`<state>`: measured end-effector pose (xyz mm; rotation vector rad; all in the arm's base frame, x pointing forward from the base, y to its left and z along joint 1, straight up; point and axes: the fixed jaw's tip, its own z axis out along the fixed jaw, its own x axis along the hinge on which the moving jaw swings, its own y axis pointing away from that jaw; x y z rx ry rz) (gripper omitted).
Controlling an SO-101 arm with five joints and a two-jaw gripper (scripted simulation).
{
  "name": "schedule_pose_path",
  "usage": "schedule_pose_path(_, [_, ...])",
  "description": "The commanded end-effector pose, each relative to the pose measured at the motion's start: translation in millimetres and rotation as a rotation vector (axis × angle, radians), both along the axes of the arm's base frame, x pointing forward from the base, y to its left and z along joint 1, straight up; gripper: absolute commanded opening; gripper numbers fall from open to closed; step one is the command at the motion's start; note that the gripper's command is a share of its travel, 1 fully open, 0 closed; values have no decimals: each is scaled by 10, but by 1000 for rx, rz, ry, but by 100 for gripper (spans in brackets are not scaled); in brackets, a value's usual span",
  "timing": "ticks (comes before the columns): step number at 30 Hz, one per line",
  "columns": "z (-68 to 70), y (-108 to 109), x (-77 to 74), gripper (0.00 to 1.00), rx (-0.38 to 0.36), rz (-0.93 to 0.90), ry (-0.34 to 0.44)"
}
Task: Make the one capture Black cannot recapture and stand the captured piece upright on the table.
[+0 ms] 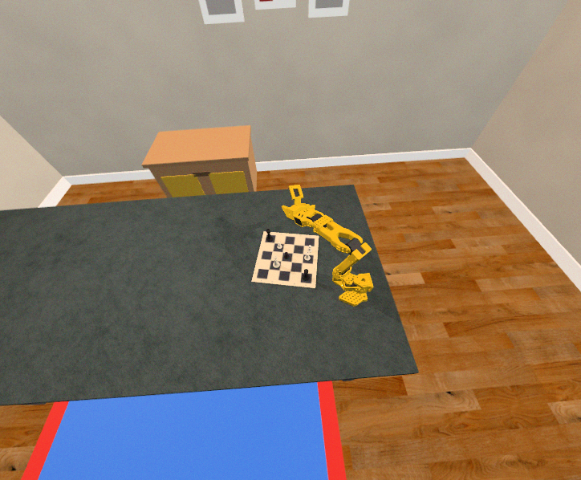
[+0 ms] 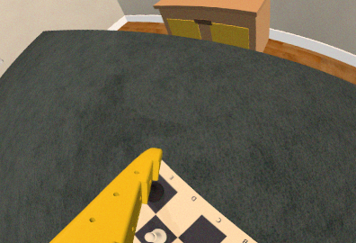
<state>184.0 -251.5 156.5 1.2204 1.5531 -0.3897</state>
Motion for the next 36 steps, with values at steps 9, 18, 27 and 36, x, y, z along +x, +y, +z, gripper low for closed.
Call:
schedule_pose_path(9, [40, 463, 114, 67, 54, 170, 158])
schedule_pose_path(18, [18, 713, 116, 63, 83, 261, 245])
schedule_pose_path(27, [-22, 1108, 45, 56, 121, 408, 383])
schedule_pose_path(36, [-55, 1377, -57, 51, 142, 514, 481])
